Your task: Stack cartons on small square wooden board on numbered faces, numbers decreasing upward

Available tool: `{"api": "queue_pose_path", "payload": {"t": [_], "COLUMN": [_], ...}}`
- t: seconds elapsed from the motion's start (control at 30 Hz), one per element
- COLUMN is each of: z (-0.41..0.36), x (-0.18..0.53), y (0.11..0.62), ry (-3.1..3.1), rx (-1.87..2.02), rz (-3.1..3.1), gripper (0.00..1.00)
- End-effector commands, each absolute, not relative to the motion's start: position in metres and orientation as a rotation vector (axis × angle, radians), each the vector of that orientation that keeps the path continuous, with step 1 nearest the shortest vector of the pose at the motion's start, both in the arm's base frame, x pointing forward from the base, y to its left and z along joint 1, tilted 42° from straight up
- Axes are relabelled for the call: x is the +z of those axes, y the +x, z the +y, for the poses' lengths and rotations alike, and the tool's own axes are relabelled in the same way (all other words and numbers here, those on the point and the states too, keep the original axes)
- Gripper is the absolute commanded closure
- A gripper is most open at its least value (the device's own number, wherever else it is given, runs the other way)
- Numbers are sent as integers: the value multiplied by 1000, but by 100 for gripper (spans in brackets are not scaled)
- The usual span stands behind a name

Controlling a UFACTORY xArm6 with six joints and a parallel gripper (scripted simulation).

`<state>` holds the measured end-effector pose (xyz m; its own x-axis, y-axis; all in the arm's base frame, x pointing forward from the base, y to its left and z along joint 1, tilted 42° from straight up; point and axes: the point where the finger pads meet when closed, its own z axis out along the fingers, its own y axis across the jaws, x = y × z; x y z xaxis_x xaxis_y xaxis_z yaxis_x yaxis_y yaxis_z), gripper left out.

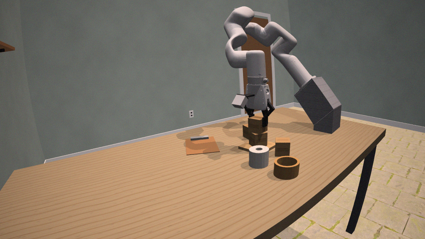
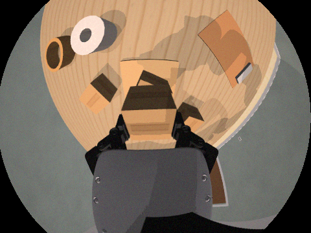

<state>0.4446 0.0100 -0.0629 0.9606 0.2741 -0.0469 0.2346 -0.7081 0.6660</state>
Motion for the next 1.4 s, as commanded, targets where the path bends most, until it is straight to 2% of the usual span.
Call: {"api": "queue_pose_path", "payload": {"t": [0.0, 0.4, 0.43, 1.37], "z": [9, 9, 9, 9], "x": [-64, -64, -64, -64], "y": [446, 446, 446, 446], "ry": [2386, 2386, 2386, 2386], "rx": [76, 76, 76, 76], "rz": [356, 356, 356, 356], "gripper": [100, 100, 0, 0]}}
